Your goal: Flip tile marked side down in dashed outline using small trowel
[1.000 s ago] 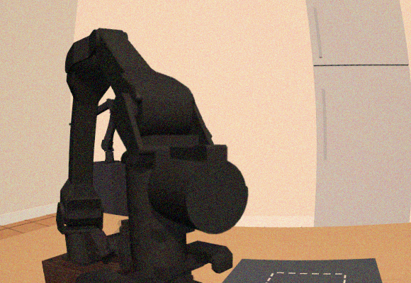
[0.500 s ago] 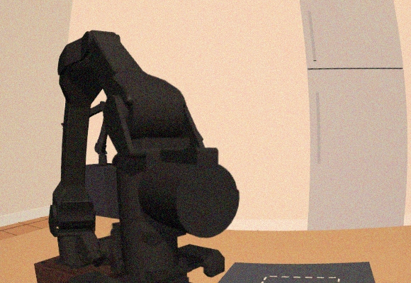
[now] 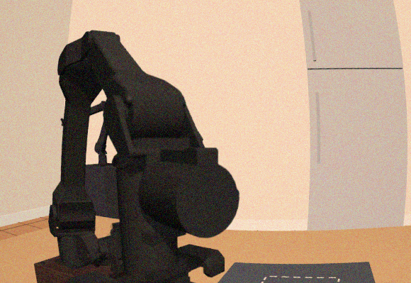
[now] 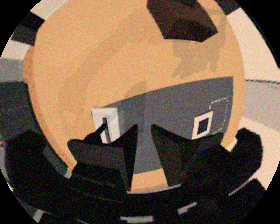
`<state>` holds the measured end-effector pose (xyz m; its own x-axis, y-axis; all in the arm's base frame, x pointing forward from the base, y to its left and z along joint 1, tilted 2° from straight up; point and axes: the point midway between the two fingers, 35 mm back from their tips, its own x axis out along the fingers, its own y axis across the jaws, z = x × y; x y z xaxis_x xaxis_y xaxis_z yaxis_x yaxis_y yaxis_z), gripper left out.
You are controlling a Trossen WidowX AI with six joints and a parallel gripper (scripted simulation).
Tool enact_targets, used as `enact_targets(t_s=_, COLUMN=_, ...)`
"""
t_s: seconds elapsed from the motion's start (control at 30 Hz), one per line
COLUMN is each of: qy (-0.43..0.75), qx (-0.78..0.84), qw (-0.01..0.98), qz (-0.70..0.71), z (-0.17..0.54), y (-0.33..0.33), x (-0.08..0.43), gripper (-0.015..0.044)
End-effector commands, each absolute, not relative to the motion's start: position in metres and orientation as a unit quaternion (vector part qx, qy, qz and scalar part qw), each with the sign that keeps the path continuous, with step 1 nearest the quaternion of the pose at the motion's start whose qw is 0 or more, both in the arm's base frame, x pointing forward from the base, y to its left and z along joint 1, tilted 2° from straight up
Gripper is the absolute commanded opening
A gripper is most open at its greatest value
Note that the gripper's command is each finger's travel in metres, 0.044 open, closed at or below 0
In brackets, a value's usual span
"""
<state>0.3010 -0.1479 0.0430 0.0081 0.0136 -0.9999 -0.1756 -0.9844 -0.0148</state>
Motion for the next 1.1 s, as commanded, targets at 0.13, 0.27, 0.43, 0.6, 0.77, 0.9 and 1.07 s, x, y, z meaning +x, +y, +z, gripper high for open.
enact_targets(t_s=0.13, qy=0.057, qx=-0.707, qw=0.067, qz=0.702, z=0.0430, y=-0.1479, x=0.3010, gripper=0.0074)
enact_targets(t_s=0.27, qy=0.057, qx=-0.707, qw=0.067, qz=0.702, z=0.0430, y=-0.1479, x=0.3010, gripper=0.0000)
enact_targets(t_s=0.43, qy=0.057, qx=-0.707, qw=0.067, qz=0.702, z=0.0430, y=-0.1479, x=0.3010, gripper=0.0000)
enact_targets(t_s=0.6, qy=0.057, qx=-0.707, qw=0.067, qz=0.702, z=0.0430, y=-0.1479, x=0.3010, gripper=0.0000)
enact_targets(t_s=0.77, qy=0.057, qx=-0.707, qw=0.067, qz=0.702, z=0.0430, y=-0.1479, x=0.3010, gripper=0.0079)
enact_targets(t_s=0.9, qy=0.049, qx=-0.708, qw=0.059, qz=0.702, z=0.0434, y=-0.1487, x=0.3018, gripper=0.0179)
enact_targets(t_s=1.07, qy=-0.010, qx=-0.710, qw=0.000, qz=0.704, z=0.0459, y=-0.1544, x=0.3072, gripper=0.0270)
